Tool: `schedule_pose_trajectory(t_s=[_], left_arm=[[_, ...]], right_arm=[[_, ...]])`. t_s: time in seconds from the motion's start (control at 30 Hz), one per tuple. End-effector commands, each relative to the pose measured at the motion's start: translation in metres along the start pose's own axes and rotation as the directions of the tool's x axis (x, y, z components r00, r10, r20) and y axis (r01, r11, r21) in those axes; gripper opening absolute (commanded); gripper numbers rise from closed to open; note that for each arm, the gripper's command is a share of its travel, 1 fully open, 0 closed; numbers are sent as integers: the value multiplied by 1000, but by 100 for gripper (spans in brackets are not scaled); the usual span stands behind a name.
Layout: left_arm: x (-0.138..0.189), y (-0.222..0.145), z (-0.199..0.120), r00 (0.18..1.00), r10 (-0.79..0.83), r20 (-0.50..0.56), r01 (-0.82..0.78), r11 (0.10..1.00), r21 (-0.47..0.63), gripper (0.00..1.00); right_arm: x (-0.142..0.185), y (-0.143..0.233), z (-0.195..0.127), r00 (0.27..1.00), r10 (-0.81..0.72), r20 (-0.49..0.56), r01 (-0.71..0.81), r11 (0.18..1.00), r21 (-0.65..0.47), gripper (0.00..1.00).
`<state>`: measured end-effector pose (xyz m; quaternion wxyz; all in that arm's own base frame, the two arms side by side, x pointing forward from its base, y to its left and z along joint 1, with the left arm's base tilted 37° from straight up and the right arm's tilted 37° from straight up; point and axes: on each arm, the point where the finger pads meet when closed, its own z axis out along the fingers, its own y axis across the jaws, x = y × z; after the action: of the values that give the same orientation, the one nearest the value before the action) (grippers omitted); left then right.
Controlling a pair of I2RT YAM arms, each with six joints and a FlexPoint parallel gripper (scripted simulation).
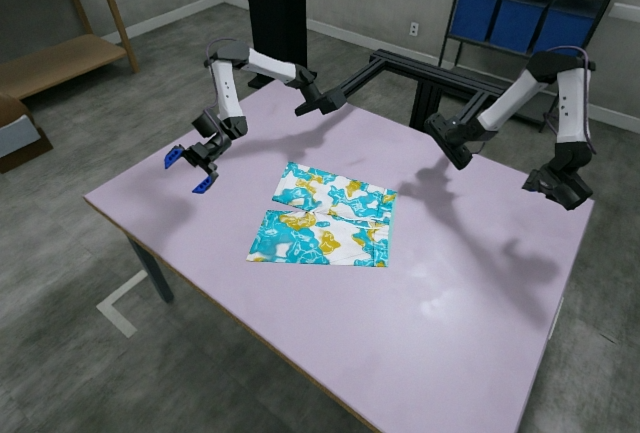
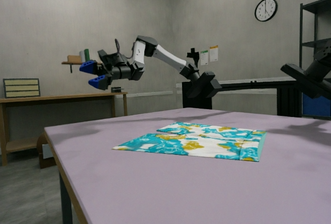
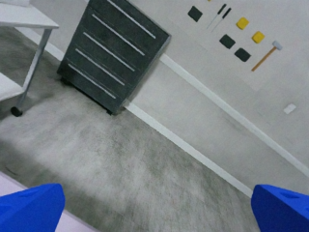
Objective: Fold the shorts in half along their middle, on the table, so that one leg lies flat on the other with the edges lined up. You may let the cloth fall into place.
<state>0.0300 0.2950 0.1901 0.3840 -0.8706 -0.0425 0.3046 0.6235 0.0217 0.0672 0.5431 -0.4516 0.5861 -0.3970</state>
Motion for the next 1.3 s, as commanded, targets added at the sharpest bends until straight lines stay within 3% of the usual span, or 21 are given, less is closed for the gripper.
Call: schedule_pose_trajectory(t_s=[0.0, 0.53, 0.57, 0.67, 1.03, 1.13, 1.27], left_arm=[[-1, -3, -2, 1000, -9, -5, 9, 1000, 9, 100], [-1, -3, -2, 1000, -9, -5, 9, 1000, 9, 100], [14, 6, 0, 998, 53, -30, -53, 999, -3, 57], [26, -3, -7, 991, 115, -67, -114, 993, 23, 57], [100, 27, -29, 812, 559, -171, -543, 829, 131, 57], [102, 17, -36, 812, 556, -175, -534, 830, 159, 57], [130, 45, -42, 674, 715, -184, -687, 699, 199, 57]], right_arm=[[-10, -9, 1, 1000, 0, 20, -1, 1000, 20, 100], [-10, -9, 1, 1000, 0, 20, -1, 1000, 20, 100], [-17, 14, -4, 1000, 25, 12, -24, 999, -40, 57], [-22, -4, -7, 994, 112, 0, -112, 993, -30, 57], [-21, 45, -30, 888, 432, -159, -454, 880, -142, 57], [-19, 44, -30, 872, 458, -172, -481, 866, -135, 57], [-22, 68, -45, 811, 530, -246, -574, 802, -165, 57]])
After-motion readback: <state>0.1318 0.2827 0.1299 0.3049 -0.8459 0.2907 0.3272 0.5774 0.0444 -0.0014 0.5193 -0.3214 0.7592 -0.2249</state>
